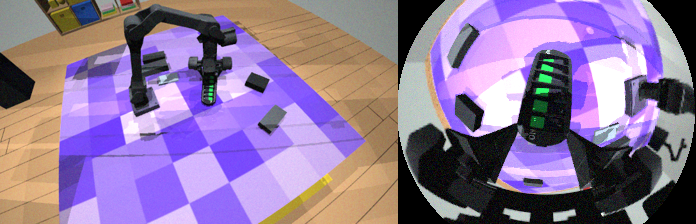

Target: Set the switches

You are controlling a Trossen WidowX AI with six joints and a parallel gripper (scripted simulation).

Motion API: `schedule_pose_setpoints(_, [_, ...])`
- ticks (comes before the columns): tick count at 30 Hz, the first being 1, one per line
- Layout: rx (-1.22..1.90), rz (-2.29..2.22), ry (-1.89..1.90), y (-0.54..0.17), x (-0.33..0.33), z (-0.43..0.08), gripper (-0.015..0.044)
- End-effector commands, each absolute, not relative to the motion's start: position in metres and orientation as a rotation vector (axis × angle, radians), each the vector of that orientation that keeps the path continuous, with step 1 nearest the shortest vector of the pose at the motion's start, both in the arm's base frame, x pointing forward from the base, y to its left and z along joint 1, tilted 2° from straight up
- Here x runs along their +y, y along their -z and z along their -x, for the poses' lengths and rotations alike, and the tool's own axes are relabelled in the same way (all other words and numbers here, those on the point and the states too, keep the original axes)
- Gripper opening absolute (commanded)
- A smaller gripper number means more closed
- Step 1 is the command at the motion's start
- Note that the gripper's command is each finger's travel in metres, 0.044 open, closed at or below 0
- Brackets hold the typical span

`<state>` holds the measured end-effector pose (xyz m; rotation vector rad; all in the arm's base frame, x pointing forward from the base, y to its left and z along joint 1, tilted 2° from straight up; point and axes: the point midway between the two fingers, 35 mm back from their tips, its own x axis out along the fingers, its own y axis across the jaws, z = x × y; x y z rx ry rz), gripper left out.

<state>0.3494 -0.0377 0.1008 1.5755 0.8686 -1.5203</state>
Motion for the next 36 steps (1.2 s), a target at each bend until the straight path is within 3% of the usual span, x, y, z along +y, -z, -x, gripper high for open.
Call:
schedule_pose_setpoints(1, [0.861,-1.568,1.549,-0.094,-0.041,-0.347,0.0338])
schedule_pose_setpoints(36, [0.862,-1.569,1.548,-0.071,-0.029,-0.355,0.0338])
